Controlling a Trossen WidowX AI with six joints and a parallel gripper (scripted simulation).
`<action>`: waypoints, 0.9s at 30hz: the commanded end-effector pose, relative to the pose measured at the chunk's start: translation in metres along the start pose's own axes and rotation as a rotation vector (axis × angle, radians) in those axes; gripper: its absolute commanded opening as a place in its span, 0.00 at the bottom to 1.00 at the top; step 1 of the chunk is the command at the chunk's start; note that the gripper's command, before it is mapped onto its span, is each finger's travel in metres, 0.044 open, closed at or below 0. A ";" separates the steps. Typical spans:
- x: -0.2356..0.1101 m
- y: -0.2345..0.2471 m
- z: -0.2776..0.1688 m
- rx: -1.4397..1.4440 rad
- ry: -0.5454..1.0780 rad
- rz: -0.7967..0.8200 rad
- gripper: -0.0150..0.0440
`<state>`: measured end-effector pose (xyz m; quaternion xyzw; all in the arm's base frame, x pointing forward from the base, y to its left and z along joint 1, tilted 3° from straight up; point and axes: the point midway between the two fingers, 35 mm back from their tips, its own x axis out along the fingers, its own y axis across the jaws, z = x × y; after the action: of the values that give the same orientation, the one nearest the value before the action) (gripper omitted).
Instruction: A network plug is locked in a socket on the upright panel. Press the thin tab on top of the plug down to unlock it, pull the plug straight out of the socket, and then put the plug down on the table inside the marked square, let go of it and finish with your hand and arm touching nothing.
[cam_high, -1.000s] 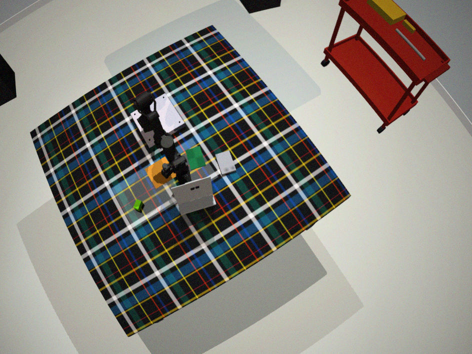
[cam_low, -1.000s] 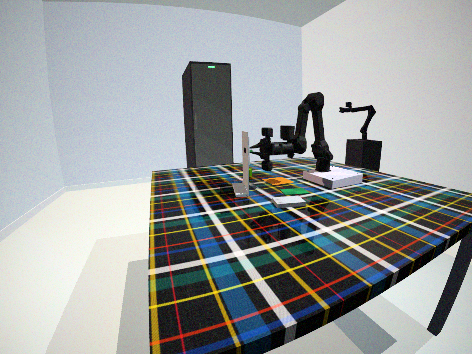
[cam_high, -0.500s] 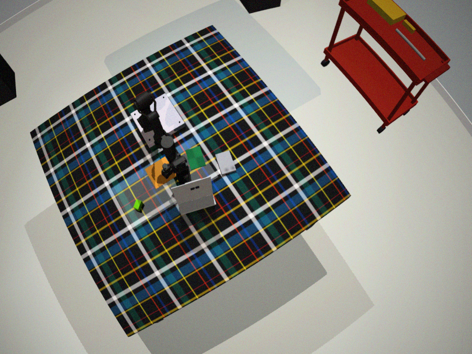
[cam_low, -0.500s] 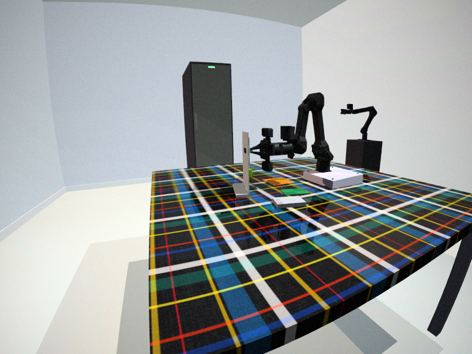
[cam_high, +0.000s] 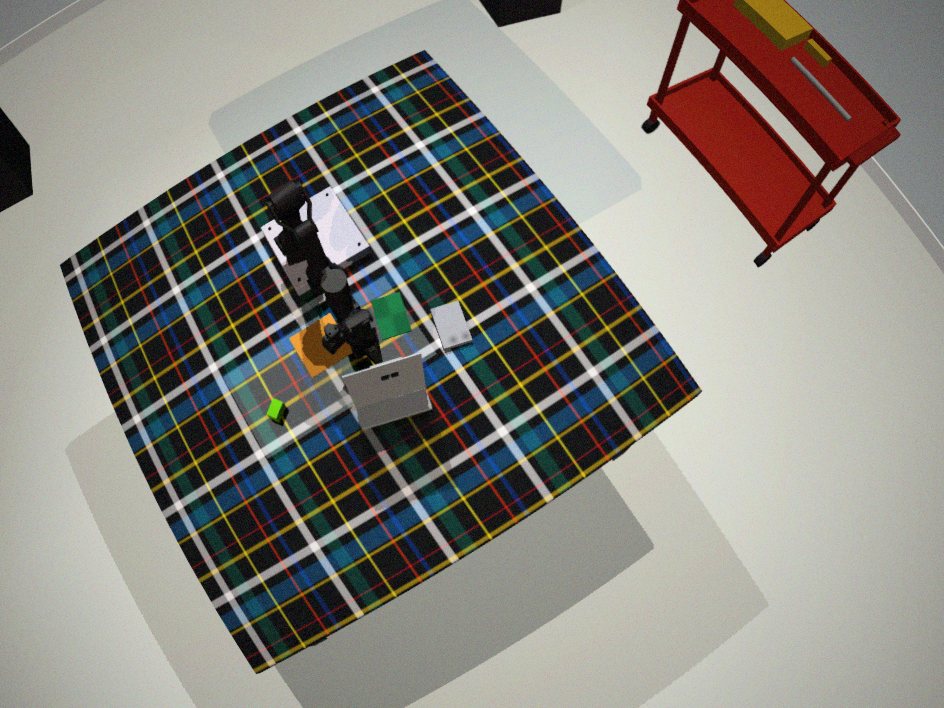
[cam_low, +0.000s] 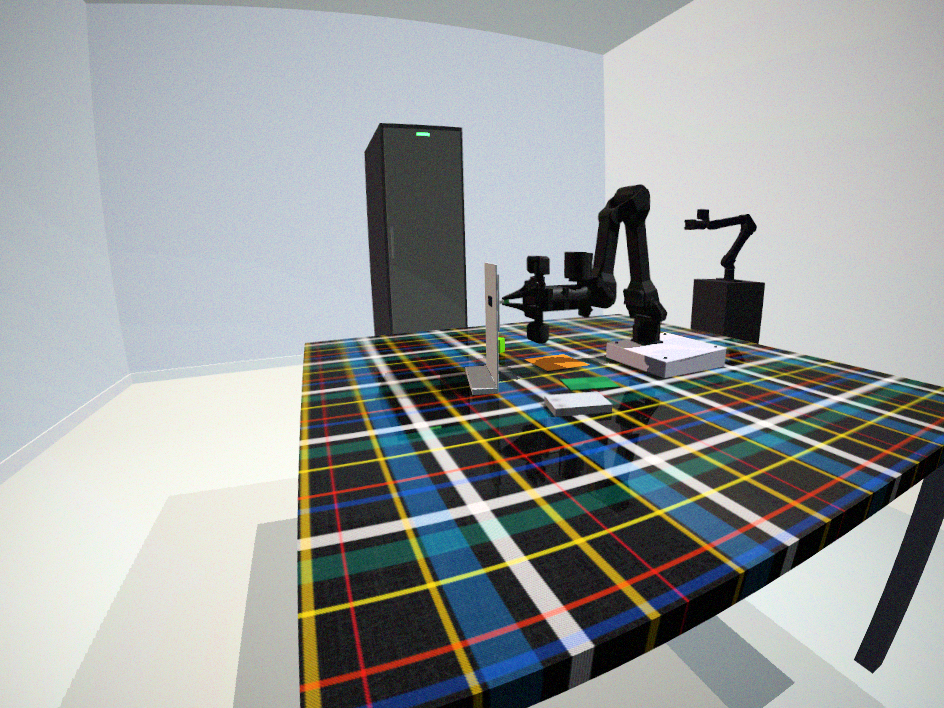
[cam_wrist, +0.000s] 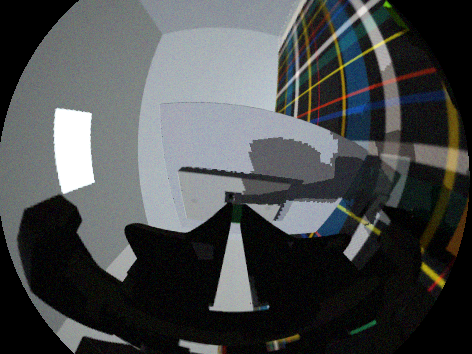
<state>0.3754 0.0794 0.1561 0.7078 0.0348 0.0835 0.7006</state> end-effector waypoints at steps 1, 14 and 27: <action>-0.004 0.000 -0.001 0.004 0.001 0.000 0.25; -0.012 0.000 -0.003 0.004 0.001 -0.001 0.25; -0.020 0.000 -0.007 0.004 0.001 -0.002 0.25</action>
<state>0.3577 0.0829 0.1523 0.7079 0.0396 0.0817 0.7004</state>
